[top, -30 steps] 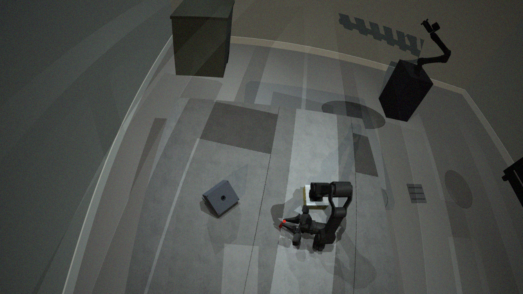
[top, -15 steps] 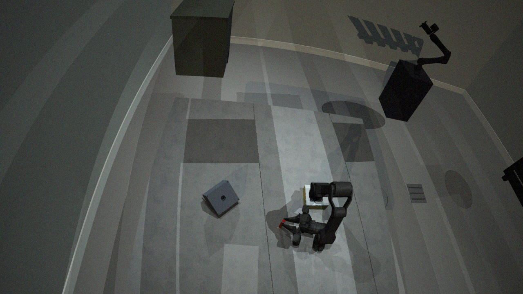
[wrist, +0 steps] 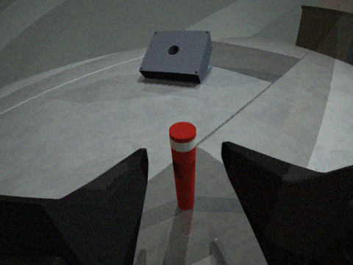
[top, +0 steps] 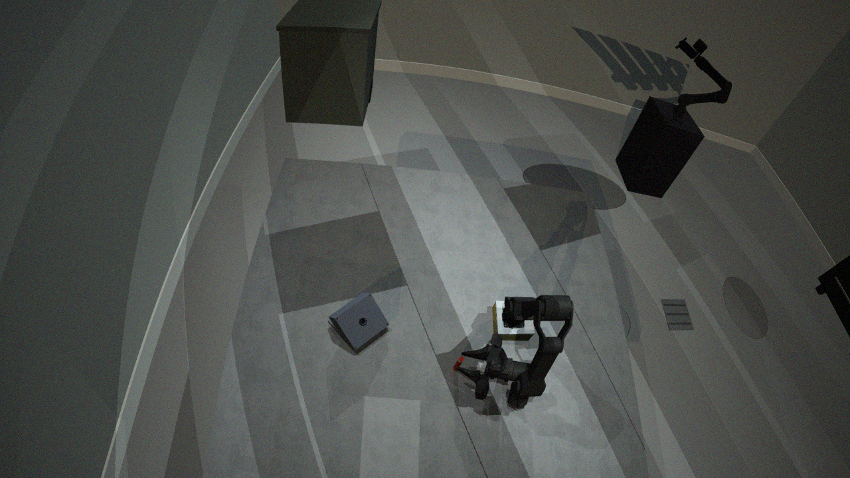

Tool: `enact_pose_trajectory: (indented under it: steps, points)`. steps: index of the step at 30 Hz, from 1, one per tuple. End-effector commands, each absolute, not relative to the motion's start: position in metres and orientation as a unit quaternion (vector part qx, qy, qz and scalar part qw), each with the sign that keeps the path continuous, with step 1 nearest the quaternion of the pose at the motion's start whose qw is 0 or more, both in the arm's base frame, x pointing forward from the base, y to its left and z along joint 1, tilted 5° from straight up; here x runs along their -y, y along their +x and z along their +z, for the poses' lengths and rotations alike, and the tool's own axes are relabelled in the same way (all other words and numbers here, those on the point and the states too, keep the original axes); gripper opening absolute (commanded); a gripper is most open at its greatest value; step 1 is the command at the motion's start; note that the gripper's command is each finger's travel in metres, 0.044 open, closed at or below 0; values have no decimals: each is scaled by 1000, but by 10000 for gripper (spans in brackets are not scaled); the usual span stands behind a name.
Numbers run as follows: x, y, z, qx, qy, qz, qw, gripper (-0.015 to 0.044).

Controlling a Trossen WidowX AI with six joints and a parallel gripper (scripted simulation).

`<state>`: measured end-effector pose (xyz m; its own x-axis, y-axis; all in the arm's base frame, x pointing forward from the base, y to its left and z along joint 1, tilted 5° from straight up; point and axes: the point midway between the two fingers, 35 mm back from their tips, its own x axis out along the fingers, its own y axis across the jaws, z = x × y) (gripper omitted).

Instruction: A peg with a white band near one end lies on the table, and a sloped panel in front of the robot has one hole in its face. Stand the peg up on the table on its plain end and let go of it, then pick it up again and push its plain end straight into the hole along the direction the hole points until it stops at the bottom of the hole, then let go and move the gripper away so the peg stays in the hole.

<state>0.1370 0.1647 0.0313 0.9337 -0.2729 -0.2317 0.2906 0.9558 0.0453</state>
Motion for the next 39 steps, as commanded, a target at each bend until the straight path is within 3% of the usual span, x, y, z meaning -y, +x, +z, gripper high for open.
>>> enact_pose_trajectory:
  steps: [1, 6, 18, 39]
  points:
    - [-165, 137, 31, -112, 39, -144, 982, 314]
    - [-165, 137, 31, -112, 39, -144, 982, 440]
    - [-161, 139, 32, -132, 33, -169, 976, 440]
    - [-144, 150, 47, -404, 28, -318, 857, 440]
